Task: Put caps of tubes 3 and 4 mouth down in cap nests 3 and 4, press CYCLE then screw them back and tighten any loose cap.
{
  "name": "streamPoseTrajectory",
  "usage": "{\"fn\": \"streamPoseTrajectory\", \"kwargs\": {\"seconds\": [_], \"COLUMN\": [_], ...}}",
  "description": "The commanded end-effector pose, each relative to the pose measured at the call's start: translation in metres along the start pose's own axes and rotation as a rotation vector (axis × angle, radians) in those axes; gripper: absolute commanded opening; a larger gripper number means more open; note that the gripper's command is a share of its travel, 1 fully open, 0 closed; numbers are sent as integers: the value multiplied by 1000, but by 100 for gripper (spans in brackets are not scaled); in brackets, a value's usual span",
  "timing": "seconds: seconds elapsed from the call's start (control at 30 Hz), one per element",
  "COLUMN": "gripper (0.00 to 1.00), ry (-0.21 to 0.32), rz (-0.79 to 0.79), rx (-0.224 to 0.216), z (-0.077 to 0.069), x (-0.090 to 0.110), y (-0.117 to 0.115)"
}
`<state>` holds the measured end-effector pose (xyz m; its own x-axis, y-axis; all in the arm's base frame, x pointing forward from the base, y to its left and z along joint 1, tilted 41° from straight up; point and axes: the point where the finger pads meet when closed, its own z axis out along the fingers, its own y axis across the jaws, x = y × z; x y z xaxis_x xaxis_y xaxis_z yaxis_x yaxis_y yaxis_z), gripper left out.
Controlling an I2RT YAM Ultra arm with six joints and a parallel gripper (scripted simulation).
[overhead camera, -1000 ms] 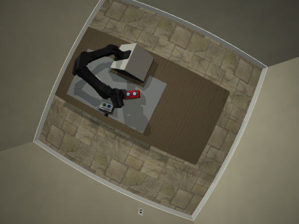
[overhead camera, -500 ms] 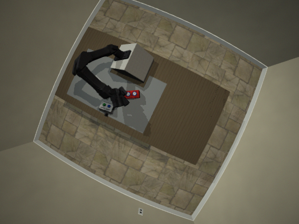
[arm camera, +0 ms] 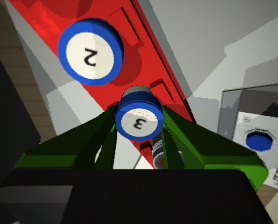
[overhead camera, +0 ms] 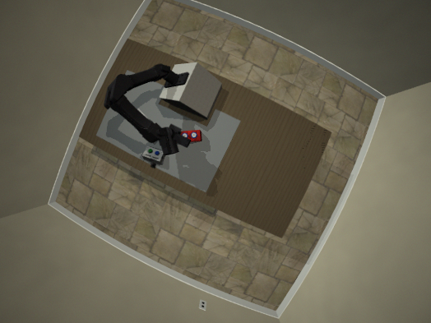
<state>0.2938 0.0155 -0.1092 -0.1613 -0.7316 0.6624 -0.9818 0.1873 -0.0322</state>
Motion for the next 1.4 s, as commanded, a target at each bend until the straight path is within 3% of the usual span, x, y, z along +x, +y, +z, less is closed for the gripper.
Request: {"fn": "streamPoseTrajectory", "kwargs": {"seconds": [0.0, 0.4, 0.67, 0.73, 1.23, 1.3, 1.37], "gripper": [0, 0, 0, 0, 0, 0, 0], "ry": [-6, -6, -8, -8, -11, -11, -11], "rz": [-25, -25, 375, 375, 1125, 1125, 1225], "rx": [10, 10, 8, 8, 5, 5, 5], "z": [-3, -3, -3, -3, -3, -3, -3], "x": [-1, -1, -1, -1, -1, -1, -1], "y": [-2, -2, -2, -2, -2, -2, -2]}}
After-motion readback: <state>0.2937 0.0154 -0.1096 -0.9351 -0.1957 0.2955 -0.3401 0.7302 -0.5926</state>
